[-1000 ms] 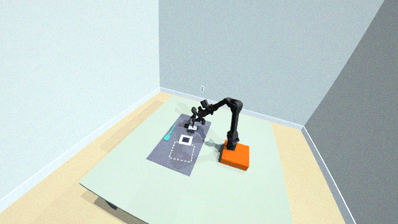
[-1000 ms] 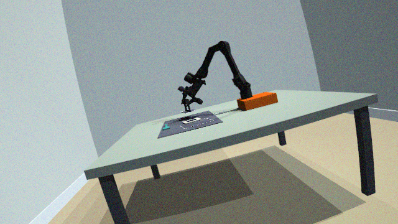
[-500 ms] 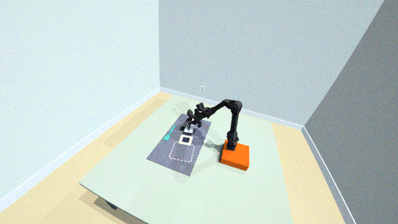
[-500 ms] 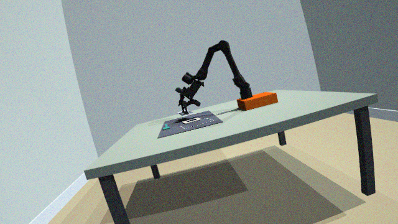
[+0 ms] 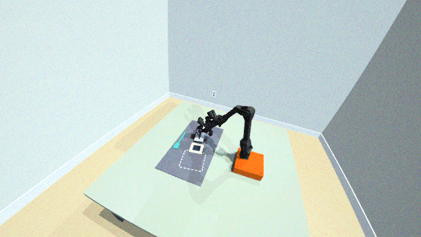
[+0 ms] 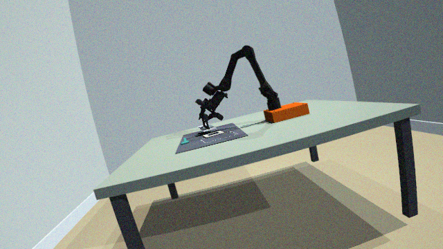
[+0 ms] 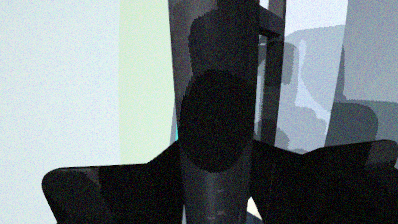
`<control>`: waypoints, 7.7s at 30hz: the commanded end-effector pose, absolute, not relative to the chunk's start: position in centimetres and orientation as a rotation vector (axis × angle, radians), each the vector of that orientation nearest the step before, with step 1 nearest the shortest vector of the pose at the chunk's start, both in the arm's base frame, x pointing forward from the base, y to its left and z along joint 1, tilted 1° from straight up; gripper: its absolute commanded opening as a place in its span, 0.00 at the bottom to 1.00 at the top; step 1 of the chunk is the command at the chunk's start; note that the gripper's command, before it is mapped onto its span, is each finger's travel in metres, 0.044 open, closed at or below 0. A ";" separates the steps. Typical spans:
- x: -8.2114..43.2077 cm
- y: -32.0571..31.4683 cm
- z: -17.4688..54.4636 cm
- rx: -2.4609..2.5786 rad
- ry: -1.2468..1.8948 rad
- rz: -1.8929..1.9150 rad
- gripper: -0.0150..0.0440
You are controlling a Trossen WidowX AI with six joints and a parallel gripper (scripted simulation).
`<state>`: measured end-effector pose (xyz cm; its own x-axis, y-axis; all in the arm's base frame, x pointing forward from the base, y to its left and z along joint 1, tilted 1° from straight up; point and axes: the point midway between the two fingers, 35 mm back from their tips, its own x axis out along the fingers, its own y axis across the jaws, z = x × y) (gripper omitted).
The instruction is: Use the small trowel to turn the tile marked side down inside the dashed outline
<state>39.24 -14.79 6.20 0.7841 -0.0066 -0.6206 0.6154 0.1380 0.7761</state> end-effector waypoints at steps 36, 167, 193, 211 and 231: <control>39.2 -12.0 3.8 1.372 0.532 -0.480 0.25; 38.4 -7.5 11.9 1.475 0.577 -0.469 0.25; 38.5 -11.1 9.4 1.273 0.815 -0.475 0.25; 37.9 -14.9 7.9 1.111 1.024 -0.386 0.25; 36.3 -18.3 6.7 1.009 1.201 -0.194 0.25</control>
<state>36.23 -17.83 6.37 0.3995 0.3507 -0.8470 0.6366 0.5587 0.5316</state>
